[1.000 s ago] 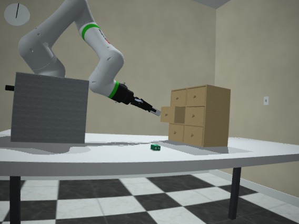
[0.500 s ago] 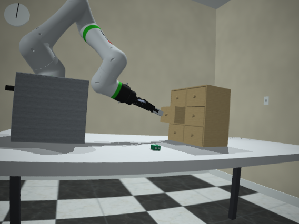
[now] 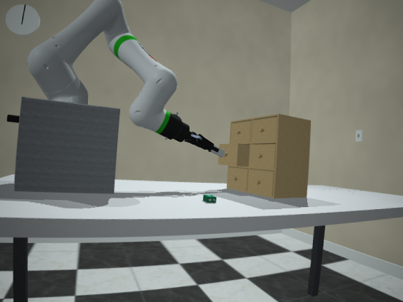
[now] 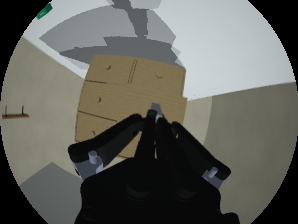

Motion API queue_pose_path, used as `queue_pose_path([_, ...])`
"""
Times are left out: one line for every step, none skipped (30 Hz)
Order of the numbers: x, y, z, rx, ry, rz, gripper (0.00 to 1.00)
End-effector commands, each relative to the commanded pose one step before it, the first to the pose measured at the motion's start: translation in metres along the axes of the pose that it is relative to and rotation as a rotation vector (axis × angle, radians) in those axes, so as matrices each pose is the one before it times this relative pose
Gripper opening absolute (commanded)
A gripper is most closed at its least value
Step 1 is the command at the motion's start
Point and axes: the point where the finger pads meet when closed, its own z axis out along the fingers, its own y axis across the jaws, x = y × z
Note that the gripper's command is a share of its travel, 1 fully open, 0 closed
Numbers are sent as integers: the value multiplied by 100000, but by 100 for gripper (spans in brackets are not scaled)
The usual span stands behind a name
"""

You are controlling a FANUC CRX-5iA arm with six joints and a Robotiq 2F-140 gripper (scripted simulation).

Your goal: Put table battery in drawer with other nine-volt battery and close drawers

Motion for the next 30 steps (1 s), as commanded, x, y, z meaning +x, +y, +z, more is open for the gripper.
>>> queue_pose_path([-246, -26, 567, 39, -56, -16, 0])
queue_pose_path([-66, -1, 181, 0, 0, -1, 0])
queue_pose_path([-66, 1, 181, 0, 0, 1, 0])
queue_pose_path([-65, -1, 179, 0, 0, 0, 0])
queue_pose_path([-65, 0, 178, 0, 0, 0, 0])
queue_pose_path([-64, 1, 177, 0, 0, 0, 0])
queue_pose_path([-64, -1, 174, 0, 0, -1, 0])
queue_pose_path([-63, 1, 173, 0, 0, 0, 0])
queue_pose_path([-62, 0, 170, 0, 0, 0, 0])
queue_pose_path([-61, 0, 168, 0, 0, 0, 0])
queue_pose_path([0, 0, 0, 0, 0, 0, 0])
queue_pose_path([0, 0, 0, 0, 0, 0, 0])
queue_pose_path([-60, 1, 166, 0, -1, 1, 0])
queue_pose_path([-59, -1, 162, 0, 0, -1, 0])
queue_pose_path([-58, 0, 159, 0, 0, 0, 0])
queue_pose_path([-57, 1, 157, 0, 0, 1, 0])
queue_pose_path([-55, -1, 152, 0, 0, -1, 0])
queue_pose_path([-54, 0, 149, 0, 0, 0, 0])
queue_pose_path([-53, 1, 146, 0, 0, 1, 0])
queue_pose_path([-51, -1, 141, 0, 0, -1, 0])
queue_pose_path([-50, 0, 137, 0, 0, 0, 0])
queue_pose_path([-49, 1, 134, 0, 0, 1, 0])
queue_pose_path([-47, 0, 129, 0, 0, 0, 0])
queue_pose_path([-45, 0, 124, 0, 0, 0, 0])
queue_pose_path([-44, 0, 120, 0, 0, 0, 0])
queue_pose_path([-42, 1, 115, 0, 0, 1, 0])
queue_pose_path([-40, -1, 110, 0, 0, -1, 0])
queue_pose_path([0, 0, 0, 0, 0, 0, 0])
queue_pose_path([0, 0, 0, 0, 0, 0, 0])
queue_pose_path([-38, 0, 105, 0, 0, 0, 0])
